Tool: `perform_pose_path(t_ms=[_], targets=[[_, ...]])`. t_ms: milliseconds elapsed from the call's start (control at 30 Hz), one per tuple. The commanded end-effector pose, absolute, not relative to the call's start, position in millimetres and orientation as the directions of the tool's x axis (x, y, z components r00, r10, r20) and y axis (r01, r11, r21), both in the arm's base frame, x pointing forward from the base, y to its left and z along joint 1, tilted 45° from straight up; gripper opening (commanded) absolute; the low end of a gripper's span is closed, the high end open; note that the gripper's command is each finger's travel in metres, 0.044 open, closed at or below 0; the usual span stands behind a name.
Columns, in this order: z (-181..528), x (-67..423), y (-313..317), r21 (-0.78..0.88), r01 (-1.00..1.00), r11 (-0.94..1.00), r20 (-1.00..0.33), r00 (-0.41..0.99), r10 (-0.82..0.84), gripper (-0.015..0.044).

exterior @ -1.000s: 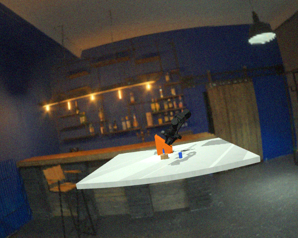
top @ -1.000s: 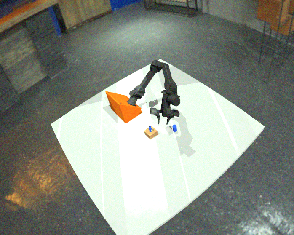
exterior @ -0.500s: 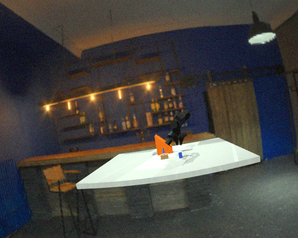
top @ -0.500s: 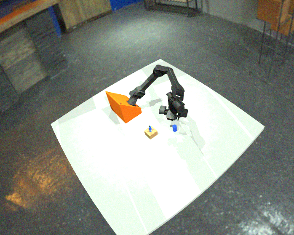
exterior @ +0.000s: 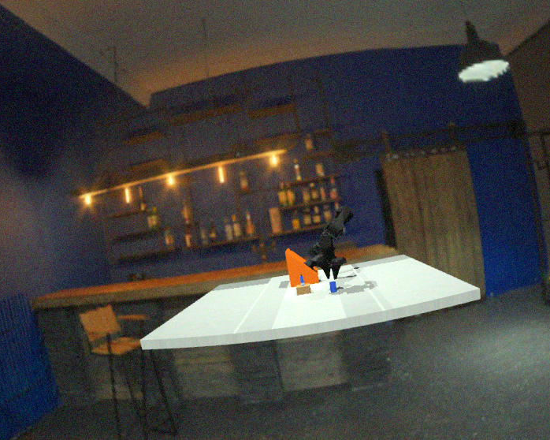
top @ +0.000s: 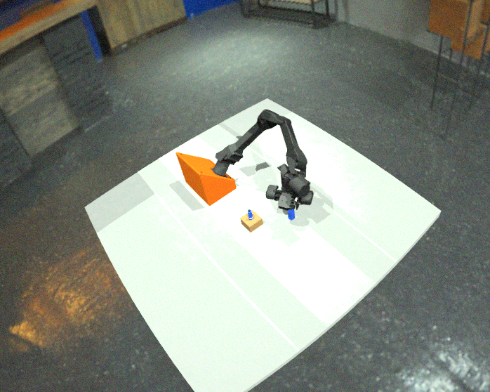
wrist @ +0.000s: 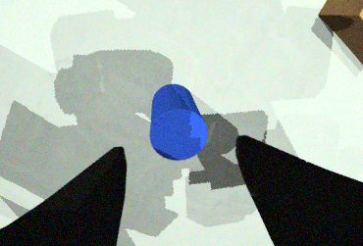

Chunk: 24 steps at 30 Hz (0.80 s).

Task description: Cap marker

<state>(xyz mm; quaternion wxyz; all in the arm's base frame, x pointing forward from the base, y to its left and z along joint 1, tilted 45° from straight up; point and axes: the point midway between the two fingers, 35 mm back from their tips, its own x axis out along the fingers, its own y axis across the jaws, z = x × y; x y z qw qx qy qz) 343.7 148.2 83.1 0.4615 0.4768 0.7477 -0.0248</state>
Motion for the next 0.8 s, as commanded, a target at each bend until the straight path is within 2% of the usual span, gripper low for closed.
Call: perform_pose_path(t_ms=[0, 767], targets=[[79, 343, 153, 0.401, 0.74, 0.541, -0.711, -0.122, 0.693, 0.0247], [53, 338, 178, 0.402, 0.74, 0.54, -0.709, -0.122, 0.694, 0.0247]])
